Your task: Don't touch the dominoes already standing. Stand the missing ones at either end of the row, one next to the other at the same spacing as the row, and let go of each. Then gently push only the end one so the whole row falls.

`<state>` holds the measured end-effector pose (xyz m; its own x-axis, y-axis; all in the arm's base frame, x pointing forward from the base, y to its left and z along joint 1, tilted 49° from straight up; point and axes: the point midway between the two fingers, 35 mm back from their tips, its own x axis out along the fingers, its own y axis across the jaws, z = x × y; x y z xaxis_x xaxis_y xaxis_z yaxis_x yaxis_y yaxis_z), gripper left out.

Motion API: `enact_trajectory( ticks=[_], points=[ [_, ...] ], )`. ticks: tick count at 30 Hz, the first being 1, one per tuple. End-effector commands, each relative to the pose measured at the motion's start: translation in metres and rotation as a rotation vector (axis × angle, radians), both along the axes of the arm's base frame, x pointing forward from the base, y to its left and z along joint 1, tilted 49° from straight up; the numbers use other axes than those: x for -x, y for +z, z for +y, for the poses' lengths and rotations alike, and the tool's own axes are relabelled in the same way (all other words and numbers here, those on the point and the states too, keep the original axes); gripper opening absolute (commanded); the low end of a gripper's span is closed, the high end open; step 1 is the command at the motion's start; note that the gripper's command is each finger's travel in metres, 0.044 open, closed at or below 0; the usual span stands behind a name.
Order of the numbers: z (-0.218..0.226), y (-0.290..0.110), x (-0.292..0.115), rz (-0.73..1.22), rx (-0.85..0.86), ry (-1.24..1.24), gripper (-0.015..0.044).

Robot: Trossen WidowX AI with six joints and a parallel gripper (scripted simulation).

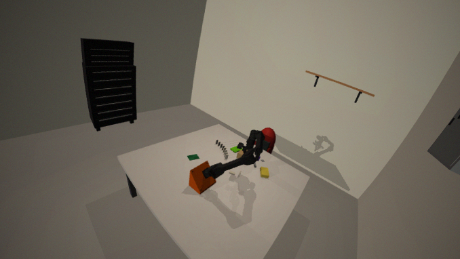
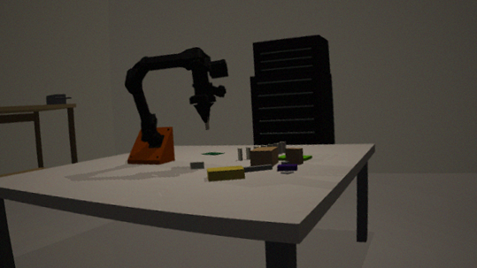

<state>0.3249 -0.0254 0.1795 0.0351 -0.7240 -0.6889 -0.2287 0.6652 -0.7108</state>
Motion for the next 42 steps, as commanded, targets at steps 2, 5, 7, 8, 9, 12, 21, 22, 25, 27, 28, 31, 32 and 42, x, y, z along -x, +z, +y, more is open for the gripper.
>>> enact_trajectory(
  ticks=[2, 5, 7, 8, 9, 12, 21, 22, 25, 27, 28, 31, 32, 42],
  points=[
    [0.045, -0.052, -0.021, 0.168, -0.003, 0.122, 0.0107],
    [0.076, -0.091, -0.027, 0.285, 0.005, 0.204, 0.0107],
    [0.097, -0.118, -0.026, 0.362, 0.013, 0.256, 0.0107],
    [0.104, -0.129, -0.026, 0.392, 0.017, 0.276, 0.0107],
    [0.109, -0.135, -0.025, 0.41, 0.02, 0.287, 0.0107],
    [0.11, -0.137, -0.024, 0.416, 0.021, 0.291, 0.0107],
    [0.084, -0.164, -0.029, 0.414, 0.017, 0.294, 0.0107],
    [0.081, -0.167, -0.029, 0.414, 0.017, 0.294, 0.0107],
    [0.07, -0.177, -0.03, 0.414, 0.017, 0.294, 0.0107],
    [0.063, -0.184, -0.029, 0.413, 0.018, 0.294, 0.0107],
    [0.059, -0.187, -0.029, 0.413, 0.018, 0.294, 0.0107],
    [0.048, -0.196, -0.028, 0.413, 0.019, 0.294, 0.0107],
    [0.044, -0.199, -0.028, 0.413, 0.02, 0.294, 0.0107],
    [0.013, -0.224, -0.02, 0.415, 0.027, 0.29, 0.0107]
  ],
)
